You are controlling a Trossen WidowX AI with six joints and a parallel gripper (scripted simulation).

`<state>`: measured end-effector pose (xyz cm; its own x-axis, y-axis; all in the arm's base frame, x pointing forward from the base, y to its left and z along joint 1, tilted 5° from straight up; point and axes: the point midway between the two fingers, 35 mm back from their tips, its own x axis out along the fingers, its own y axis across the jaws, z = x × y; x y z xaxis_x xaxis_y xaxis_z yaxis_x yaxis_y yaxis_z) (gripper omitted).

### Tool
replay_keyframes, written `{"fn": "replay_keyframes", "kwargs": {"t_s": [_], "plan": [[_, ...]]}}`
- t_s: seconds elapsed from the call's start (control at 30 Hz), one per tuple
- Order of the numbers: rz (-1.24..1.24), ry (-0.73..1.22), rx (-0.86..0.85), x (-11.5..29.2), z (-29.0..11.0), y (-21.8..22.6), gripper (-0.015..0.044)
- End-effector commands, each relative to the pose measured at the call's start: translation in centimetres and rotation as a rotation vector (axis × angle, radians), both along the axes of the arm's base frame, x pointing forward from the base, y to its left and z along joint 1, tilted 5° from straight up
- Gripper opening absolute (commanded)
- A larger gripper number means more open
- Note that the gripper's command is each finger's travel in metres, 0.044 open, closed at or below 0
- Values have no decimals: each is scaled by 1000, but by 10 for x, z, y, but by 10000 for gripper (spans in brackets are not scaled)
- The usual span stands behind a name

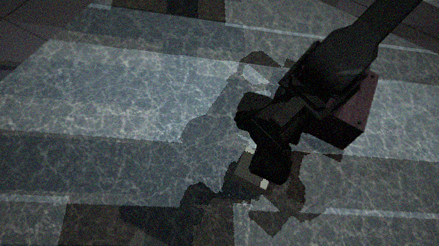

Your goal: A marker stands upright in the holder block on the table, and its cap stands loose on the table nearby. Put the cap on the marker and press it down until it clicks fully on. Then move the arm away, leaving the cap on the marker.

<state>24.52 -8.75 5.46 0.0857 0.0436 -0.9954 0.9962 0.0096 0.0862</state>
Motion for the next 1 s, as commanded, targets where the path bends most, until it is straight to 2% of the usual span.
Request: {"fn": "replay_keyframes", "kwargs": {"t_s": [0.0, 0.6, 0.9, 0.97], "plan": [[0, 2, 6, 1, -7, 1, 0], [0, 2, 6, 2, -36, 3, 0], [0, 2, 6, 2, -37, 3, 0], [4, 3, 5, 2, -37, 3, 53]]}}
